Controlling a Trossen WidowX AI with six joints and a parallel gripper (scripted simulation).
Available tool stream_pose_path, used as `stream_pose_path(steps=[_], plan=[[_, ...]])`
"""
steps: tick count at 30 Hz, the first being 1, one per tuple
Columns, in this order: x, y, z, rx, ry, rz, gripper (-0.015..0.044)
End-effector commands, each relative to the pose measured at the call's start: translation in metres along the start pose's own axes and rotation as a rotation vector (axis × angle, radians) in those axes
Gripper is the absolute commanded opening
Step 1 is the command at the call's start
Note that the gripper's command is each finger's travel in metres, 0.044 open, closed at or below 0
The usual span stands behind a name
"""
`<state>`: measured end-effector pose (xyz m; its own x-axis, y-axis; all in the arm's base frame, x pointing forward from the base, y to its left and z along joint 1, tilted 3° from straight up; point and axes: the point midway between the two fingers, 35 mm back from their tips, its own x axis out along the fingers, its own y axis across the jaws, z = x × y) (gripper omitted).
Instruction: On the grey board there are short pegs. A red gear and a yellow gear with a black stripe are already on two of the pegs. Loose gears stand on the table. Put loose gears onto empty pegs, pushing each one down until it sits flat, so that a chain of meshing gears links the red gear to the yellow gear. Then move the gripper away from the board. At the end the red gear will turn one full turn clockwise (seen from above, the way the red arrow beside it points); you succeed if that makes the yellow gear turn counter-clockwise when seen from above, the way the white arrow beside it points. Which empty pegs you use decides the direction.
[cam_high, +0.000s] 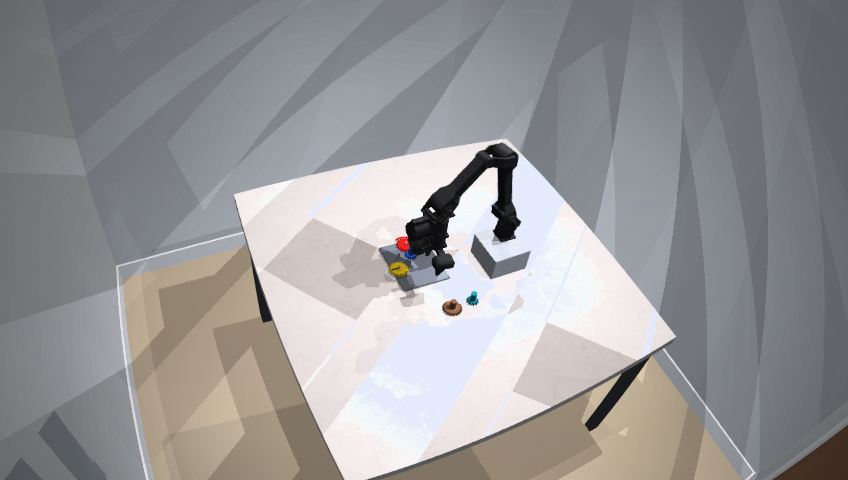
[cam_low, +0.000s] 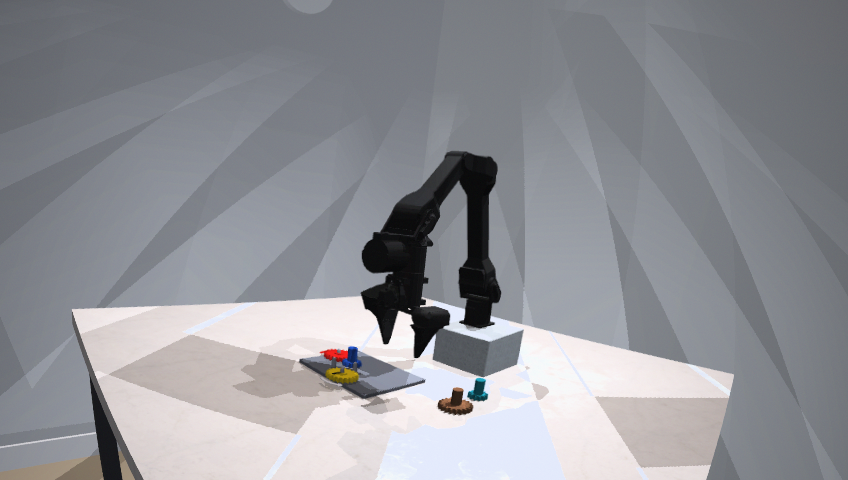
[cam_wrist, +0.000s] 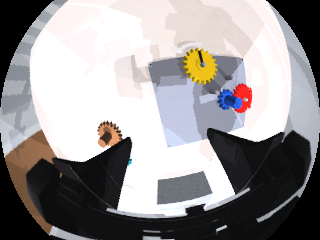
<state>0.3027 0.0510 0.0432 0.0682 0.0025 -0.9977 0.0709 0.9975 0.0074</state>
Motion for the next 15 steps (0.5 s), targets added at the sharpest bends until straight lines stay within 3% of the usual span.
stream_pose_path(steps=[1, 15], plan=[[0.002, 0.059, -0.038, 0.488, 0.003, -0.007, 0.044], [0.003, 0.104, -0.083, 0.953, 0.004, -0.008, 0.044]])
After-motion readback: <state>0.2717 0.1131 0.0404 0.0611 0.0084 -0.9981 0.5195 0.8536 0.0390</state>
